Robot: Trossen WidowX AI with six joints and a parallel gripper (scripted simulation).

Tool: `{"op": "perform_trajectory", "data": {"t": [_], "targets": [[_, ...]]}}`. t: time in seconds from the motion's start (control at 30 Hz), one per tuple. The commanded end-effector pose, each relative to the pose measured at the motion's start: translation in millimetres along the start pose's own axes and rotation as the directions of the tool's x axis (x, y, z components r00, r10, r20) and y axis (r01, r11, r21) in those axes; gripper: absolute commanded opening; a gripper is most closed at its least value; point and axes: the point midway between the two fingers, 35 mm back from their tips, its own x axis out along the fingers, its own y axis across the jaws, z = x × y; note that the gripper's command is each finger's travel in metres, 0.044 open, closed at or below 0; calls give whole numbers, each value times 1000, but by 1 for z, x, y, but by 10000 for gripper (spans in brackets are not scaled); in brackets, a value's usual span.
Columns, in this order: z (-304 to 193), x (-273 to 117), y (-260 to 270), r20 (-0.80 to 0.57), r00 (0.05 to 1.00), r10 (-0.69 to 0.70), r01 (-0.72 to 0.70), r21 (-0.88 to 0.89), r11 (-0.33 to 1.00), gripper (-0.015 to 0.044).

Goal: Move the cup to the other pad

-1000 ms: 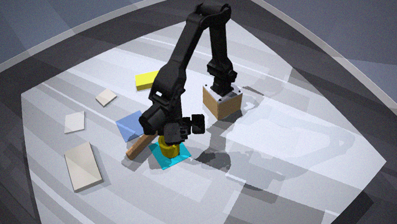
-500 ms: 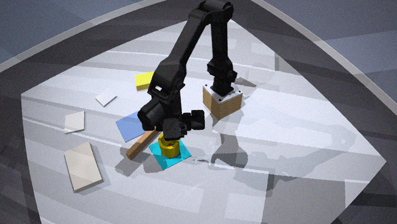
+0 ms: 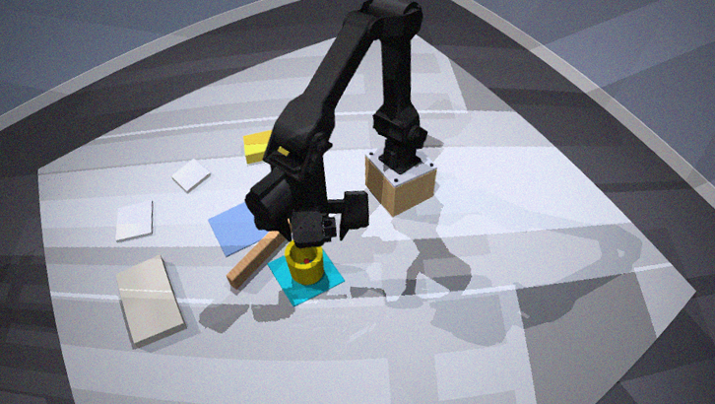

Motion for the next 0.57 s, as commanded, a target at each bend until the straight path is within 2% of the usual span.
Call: {"op": "perform_trajectory", "data": {"t": [0.0, 0.23, 0.53], "targets": [[1, -20, -1, 11, 1000, -5, 5, -2, 1000, 440], [0, -46, -1, 13, 1000, -5, 5, -3, 1000, 440], [0, -43, -3, 11, 1000, -9, 9, 3, 1000, 440]]}}
